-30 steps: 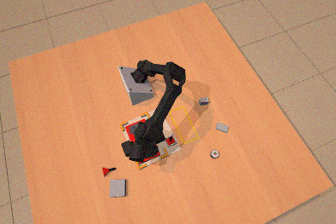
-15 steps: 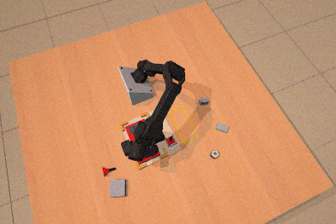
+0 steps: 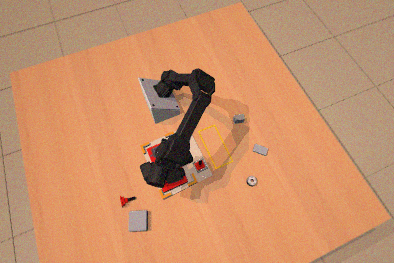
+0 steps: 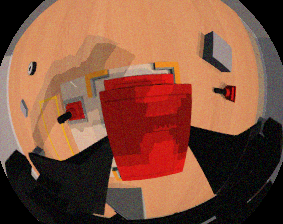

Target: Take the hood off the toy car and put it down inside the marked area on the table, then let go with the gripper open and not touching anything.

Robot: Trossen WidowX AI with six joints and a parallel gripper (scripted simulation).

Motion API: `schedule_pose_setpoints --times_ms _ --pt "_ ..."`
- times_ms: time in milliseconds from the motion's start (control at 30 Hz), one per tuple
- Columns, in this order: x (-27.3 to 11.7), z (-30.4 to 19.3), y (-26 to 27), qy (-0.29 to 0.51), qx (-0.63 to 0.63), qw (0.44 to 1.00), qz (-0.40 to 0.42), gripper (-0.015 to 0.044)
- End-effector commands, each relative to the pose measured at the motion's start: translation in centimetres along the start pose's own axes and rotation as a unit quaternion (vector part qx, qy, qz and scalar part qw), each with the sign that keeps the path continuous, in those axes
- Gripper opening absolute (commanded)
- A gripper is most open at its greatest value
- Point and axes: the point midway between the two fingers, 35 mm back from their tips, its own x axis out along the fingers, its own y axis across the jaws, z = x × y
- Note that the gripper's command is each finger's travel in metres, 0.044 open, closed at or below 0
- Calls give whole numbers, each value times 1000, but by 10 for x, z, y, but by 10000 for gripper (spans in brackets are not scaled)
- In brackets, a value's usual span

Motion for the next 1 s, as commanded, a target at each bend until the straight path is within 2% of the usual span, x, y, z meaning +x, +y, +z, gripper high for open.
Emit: schedule_pose_setpoints --times_ms 0,67,967 --pt "-15 1 2 -2 -6 1000 -4 0" --pt "-6 0 0 -1 0 1000 -1 0" --pt "-15 5 100 -2 0 1000 -8 0"
